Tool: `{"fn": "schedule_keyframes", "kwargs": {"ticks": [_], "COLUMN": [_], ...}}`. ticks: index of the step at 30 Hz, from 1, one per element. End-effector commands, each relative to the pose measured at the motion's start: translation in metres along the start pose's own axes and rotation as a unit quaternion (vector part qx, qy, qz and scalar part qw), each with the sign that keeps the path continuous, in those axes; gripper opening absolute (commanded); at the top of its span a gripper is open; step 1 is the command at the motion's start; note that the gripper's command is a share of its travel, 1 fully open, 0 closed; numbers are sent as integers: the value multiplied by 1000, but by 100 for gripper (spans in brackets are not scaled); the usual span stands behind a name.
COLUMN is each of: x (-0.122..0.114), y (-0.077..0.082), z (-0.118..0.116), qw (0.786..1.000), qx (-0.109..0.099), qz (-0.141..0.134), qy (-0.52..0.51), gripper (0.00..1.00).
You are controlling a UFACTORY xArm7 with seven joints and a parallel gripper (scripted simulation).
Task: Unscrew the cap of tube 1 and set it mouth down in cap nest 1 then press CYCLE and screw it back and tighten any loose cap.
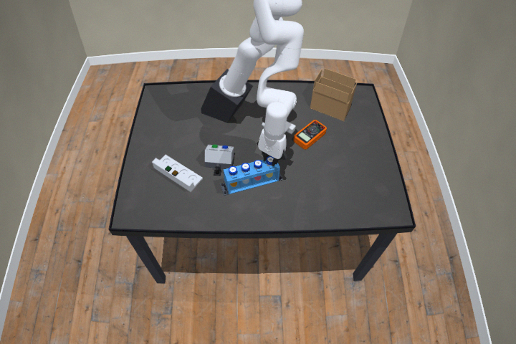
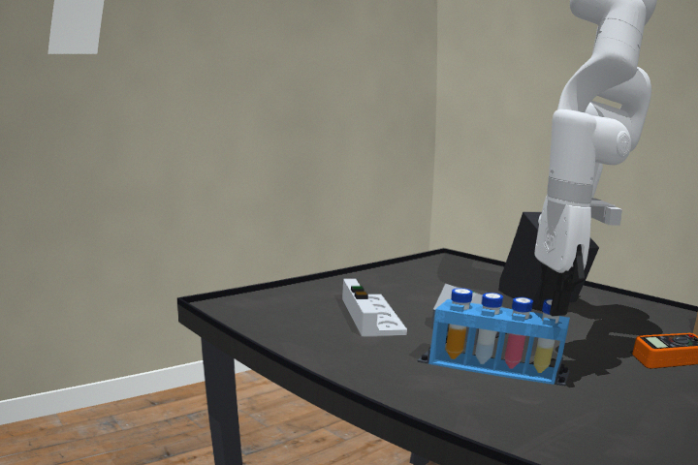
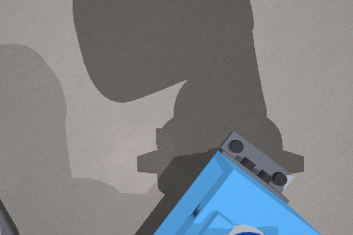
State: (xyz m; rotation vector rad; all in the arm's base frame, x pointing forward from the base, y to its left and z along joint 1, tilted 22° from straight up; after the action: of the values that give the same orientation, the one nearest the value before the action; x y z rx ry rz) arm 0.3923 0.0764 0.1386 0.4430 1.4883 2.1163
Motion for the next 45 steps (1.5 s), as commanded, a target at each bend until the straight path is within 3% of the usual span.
{"fn": "schedule_keyframes", "kwargs": {"ticks": [1, 5, 6, 18, 21, 27, 33, 40, 41, 45], "x": [-2, -2, -2, -2, -2, -2, -2, -2, -2, -2], "y": [1, 1, 1, 1, 0, 0, 0, 1, 0, 1], "z": [-2, -2, -2, -2, -2, -2, -2, -2, -2, -2], "qw": [998, 998, 998, 998, 998, 965, 897, 895, 895, 895], "qx": [-19, -19, -19, -19, -18, -18, -15, -14, -14, -14], "qz": [4, 4, 4, 4, 7, 10, 13, 13, 13, 13], "qy": [52, 62, 62, 62, -63, -262, -441, -445, -445, -445], "gripper": [0, 0, 46, 46, 46, 46, 46, 46, 0, 0]}}
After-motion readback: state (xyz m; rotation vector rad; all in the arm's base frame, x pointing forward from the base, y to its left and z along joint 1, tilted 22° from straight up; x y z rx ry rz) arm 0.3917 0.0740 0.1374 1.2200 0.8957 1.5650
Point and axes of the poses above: the point where the finger pads meet when closed, its own y axis back along the fingers, its own z axis across the jaws, x = y × z, the point moved 6 cm from there along y, back along the fingers, and after that the axes turned 9 degrees about y, right-handed, at the moved point
